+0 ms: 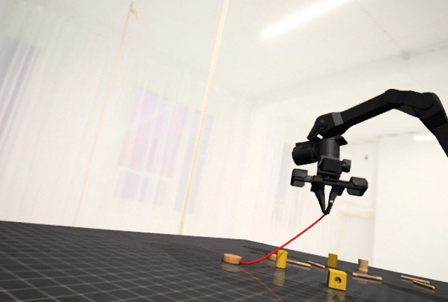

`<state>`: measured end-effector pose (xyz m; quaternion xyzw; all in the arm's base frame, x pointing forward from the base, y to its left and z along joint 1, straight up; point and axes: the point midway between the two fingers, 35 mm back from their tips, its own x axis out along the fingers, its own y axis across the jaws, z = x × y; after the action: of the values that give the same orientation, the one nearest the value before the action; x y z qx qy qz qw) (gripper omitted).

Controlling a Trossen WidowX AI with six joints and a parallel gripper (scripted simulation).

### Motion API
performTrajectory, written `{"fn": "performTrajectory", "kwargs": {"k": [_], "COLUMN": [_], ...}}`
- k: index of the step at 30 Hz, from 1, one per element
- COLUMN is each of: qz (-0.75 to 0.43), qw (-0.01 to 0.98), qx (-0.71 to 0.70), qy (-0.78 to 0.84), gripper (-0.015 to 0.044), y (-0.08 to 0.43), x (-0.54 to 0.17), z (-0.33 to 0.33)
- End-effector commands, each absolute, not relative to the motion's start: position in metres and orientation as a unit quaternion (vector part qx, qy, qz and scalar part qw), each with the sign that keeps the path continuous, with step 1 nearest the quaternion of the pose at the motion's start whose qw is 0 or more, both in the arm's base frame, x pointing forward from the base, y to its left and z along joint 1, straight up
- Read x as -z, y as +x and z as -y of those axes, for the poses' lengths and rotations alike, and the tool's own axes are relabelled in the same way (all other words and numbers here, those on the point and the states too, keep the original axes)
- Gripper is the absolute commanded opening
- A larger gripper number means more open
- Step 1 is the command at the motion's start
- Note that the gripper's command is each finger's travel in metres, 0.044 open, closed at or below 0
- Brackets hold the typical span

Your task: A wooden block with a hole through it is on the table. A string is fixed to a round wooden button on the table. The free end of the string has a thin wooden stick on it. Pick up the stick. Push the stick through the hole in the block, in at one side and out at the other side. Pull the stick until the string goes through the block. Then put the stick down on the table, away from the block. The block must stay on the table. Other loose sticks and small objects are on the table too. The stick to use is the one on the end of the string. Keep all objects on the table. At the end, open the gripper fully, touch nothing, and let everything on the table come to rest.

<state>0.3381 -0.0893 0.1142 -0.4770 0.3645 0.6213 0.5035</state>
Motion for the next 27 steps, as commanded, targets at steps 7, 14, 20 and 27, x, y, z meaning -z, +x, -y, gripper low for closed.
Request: {"fn": "performTrajectory", "kwargs": {"k": [7,14,20,27], "qz": [-0.372,-0.375,-0.383,-0.392], "qw": [0.514,0.509,0.503,0.496], "qx": [-0.613,-0.612,-0.607,-0.601], "qy": [-0.471,-0.475,-0.482,-0.489], "gripper": [0.0,0.0,0.0,0.0], "y": [0.341,0.342,0.344,0.347], "x": [-0.114,-0.11,-0.103,-0.095], "z": [0.094,0.091,0.088,0.084]}}
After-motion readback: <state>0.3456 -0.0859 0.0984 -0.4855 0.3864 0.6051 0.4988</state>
